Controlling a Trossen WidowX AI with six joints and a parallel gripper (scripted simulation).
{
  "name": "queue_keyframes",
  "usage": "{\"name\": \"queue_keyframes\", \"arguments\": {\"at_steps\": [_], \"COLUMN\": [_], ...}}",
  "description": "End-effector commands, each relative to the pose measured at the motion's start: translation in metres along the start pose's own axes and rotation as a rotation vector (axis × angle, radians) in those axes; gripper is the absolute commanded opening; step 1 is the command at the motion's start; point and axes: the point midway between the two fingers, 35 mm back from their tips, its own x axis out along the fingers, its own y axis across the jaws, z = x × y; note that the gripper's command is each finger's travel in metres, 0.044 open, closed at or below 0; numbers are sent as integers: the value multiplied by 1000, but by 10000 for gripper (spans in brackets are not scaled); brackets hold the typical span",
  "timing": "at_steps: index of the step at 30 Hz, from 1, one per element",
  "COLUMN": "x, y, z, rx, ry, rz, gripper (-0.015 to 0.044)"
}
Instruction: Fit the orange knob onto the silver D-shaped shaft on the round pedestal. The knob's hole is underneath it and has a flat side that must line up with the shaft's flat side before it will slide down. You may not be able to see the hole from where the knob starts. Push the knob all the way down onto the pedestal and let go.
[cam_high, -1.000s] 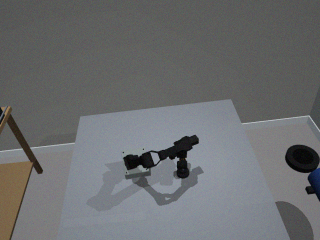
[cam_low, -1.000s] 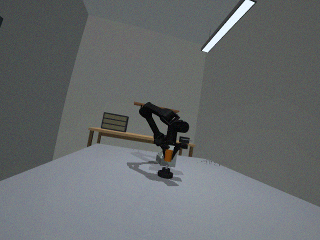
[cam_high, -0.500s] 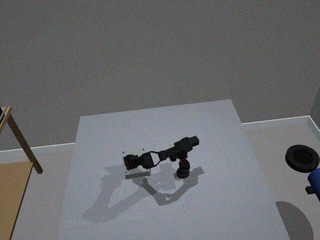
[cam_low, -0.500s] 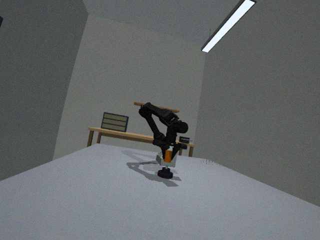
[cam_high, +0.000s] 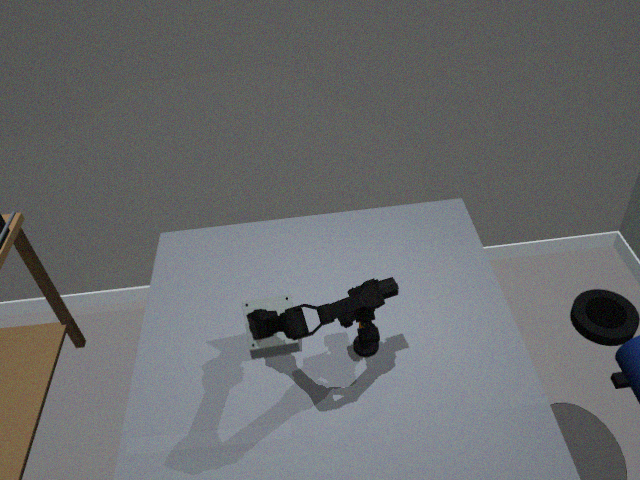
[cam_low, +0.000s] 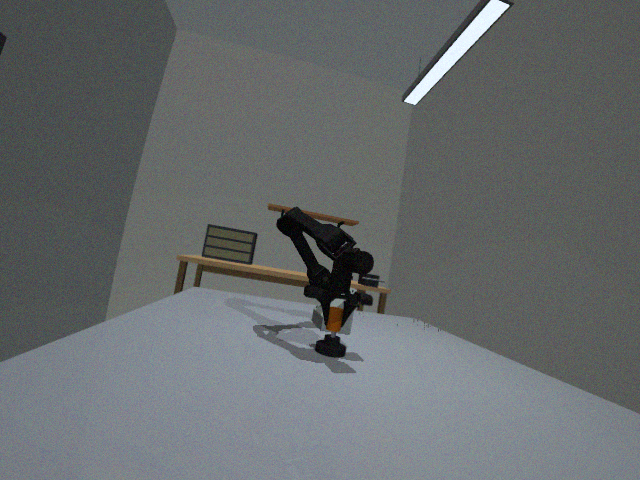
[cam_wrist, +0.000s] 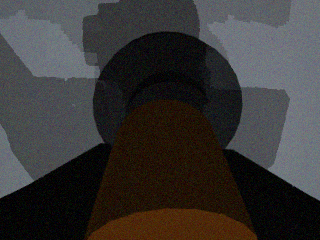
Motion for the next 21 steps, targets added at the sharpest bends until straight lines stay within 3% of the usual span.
{"name": "queue_keyframes", "arguments": {"at_steps": [1, 21], "x": [-1, 3], "y": [-1, -3], "z": [0, 0], "rx": [1, 1], "ry": [3, 3], "rz": [5, 5], "gripper": [0, 0]}}
